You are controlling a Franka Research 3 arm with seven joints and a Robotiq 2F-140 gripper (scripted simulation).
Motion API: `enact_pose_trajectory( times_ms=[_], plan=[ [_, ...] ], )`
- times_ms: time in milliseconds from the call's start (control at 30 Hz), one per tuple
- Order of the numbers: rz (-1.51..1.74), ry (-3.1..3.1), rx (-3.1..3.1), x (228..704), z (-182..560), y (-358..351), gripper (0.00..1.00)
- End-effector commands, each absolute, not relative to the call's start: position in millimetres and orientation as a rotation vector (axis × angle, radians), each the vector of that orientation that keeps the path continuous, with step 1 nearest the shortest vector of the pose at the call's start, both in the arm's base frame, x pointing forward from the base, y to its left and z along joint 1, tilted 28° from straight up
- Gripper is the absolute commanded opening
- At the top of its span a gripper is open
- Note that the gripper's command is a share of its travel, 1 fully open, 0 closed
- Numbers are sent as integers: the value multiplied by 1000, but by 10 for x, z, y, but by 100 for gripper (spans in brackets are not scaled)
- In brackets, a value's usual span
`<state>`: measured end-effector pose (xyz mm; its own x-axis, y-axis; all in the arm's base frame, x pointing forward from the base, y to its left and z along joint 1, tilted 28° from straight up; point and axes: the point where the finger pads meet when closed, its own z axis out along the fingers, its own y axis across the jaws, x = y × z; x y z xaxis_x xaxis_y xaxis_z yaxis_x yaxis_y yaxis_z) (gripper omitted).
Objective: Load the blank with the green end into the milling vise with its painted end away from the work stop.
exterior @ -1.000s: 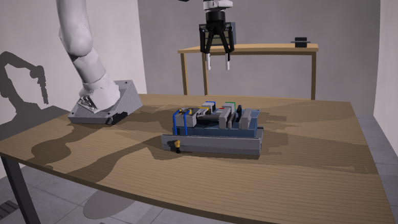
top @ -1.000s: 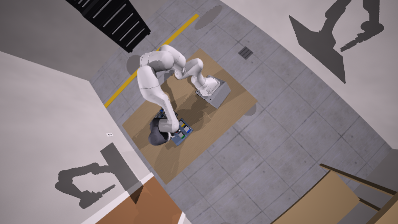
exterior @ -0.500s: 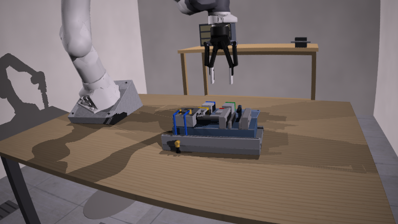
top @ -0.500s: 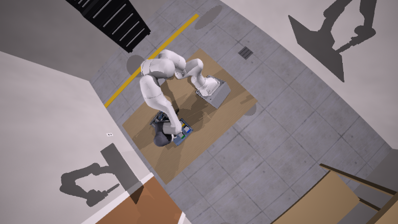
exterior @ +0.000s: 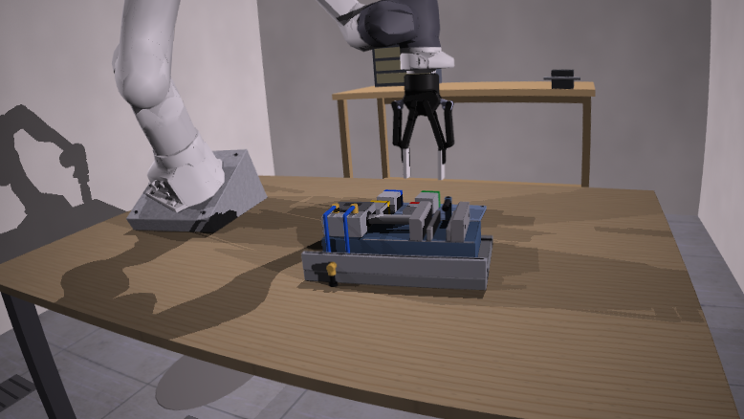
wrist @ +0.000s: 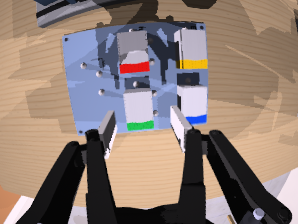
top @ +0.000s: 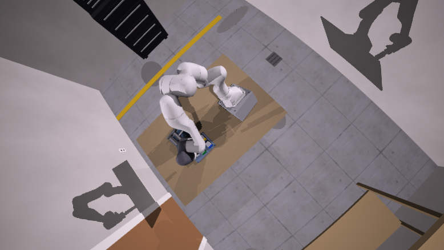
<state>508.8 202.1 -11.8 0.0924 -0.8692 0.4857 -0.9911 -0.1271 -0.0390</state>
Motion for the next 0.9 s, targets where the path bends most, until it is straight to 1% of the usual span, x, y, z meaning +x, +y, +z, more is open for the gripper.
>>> enact_pose_trajectory(
  times_ms=[0,867],
  plan=[
    [574,-1856,2114,5179,-109,2143,48],
    [575,-1861,2112,5140,13,2167,48]
  ],
)
